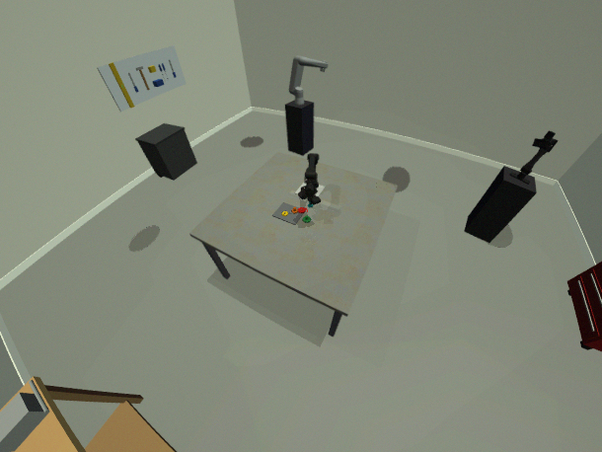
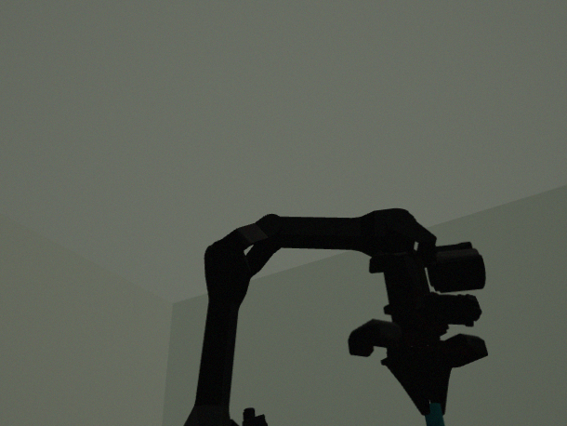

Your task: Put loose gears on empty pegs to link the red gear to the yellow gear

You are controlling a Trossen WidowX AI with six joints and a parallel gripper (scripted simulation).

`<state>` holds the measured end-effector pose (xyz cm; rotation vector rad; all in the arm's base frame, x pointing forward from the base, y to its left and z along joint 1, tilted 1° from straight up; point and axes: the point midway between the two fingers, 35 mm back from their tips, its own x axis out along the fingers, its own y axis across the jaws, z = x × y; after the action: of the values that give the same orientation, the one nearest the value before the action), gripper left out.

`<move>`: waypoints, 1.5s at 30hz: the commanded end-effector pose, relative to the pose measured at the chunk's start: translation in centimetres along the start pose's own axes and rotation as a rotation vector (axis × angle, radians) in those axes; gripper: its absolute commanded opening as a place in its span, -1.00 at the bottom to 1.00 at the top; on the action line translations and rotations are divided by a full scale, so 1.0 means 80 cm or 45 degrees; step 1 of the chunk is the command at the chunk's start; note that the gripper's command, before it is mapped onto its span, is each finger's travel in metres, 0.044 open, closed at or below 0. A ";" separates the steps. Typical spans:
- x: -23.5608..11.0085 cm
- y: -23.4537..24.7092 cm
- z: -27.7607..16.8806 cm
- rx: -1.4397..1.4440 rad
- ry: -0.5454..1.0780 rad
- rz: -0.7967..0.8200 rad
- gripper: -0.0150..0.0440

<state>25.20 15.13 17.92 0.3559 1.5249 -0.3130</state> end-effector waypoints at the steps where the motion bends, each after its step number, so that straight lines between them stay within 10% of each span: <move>1: 0.005 -0.005 0.009 0.001 0.001 -0.006 -0.49; 45: 0.050 -0.078 0.112 -0.002 -0.002 -0.013 -0.49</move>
<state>30.63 6.41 14.17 0.3521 1.5238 -0.3266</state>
